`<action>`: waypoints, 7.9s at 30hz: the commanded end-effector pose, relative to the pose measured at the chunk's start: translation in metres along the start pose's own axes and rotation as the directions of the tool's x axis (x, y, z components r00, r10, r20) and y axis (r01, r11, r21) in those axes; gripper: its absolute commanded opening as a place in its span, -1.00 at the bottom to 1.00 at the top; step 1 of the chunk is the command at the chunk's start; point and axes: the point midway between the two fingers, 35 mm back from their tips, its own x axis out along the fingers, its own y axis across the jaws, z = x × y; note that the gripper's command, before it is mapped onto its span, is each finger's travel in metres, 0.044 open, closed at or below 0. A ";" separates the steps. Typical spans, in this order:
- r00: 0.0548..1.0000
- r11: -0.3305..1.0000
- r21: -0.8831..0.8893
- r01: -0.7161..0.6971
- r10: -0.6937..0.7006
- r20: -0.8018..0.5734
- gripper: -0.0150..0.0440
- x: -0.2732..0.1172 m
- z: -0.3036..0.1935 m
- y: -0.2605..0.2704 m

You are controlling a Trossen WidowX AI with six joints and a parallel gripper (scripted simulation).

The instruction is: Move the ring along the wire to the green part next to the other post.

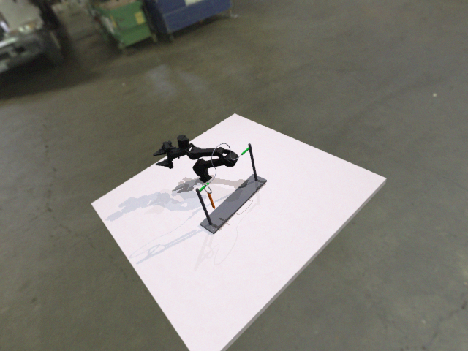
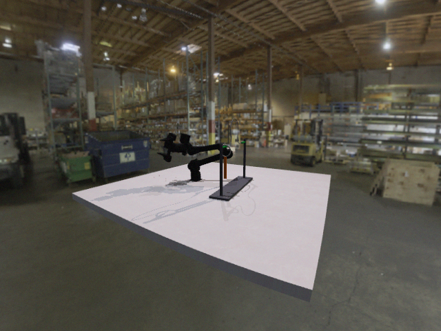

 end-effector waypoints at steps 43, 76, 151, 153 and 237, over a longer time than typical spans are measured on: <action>-0.025 0.338 0.078 -0.938 0.159 -0.987 0.05 -0.045 -0.292 -0.066; -0.348 0.040 0.364 -0.931 0.210 -0.914 0.05 -0.121 -0.372 -0.020; -0.350 0.035 0.366 -0.930 0.215 -0.912 -0.84 -0.147 -0.439 -0.003; -0.350 0.035 0.366 -0.930 0.215 -0.912 -1.00 -0.147 -0.439 -0.003; -0.363 0.170 0.402 -0.900 0.221 -0.905 -1.00 -0.203 -0.410 0.021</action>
